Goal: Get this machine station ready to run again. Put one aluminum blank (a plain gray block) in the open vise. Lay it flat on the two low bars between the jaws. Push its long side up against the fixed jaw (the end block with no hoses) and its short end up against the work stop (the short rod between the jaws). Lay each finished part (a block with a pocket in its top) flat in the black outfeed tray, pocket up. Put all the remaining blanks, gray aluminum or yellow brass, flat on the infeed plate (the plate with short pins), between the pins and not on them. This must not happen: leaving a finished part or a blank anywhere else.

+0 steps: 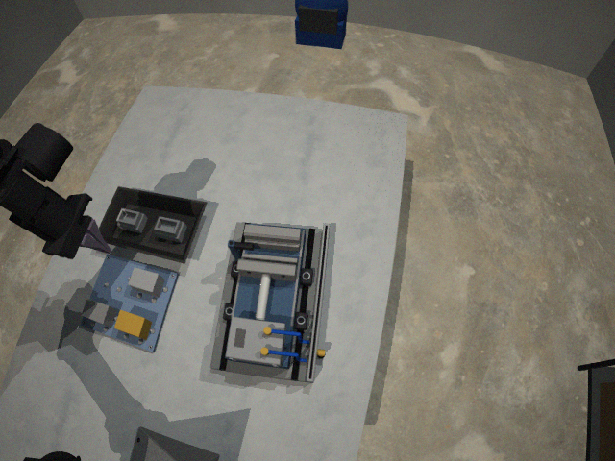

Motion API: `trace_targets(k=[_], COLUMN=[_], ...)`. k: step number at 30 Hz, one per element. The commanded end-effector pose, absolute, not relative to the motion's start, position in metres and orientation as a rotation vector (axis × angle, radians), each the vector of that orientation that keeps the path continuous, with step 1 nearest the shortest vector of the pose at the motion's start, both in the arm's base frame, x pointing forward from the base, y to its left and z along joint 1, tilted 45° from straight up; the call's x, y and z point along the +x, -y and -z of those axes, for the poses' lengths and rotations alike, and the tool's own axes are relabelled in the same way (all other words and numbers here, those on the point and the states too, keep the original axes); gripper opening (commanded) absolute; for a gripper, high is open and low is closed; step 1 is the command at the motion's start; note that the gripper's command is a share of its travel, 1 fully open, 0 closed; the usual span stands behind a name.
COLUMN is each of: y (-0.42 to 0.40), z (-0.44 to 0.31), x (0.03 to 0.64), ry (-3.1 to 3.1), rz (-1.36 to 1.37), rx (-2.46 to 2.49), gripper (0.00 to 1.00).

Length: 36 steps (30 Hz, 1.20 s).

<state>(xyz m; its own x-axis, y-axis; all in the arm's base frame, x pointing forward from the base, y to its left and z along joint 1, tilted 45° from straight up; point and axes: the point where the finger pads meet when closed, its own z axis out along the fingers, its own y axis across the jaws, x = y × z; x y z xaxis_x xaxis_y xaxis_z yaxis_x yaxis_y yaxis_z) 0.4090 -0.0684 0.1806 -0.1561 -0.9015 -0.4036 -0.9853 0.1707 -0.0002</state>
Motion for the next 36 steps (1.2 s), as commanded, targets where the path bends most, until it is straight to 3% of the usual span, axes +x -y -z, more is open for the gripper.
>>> trace_targets(k=[1, 26, 30, 36], y=[0.074, 0.069, 0.028, 0.001], z=[-0.184, -0.182, -0.217, -0.240], x=[0.416, 0.412, 0.358, 0.326], ry=[-2.140, -2.137, -1.988, -1.888], rz=[-0.366, -0.378, -0.550, -0.642], rx=[-1.804, -1.805, -1.671, -1.568], gripper=[0.00, 0.00, 0.00, 0.00])
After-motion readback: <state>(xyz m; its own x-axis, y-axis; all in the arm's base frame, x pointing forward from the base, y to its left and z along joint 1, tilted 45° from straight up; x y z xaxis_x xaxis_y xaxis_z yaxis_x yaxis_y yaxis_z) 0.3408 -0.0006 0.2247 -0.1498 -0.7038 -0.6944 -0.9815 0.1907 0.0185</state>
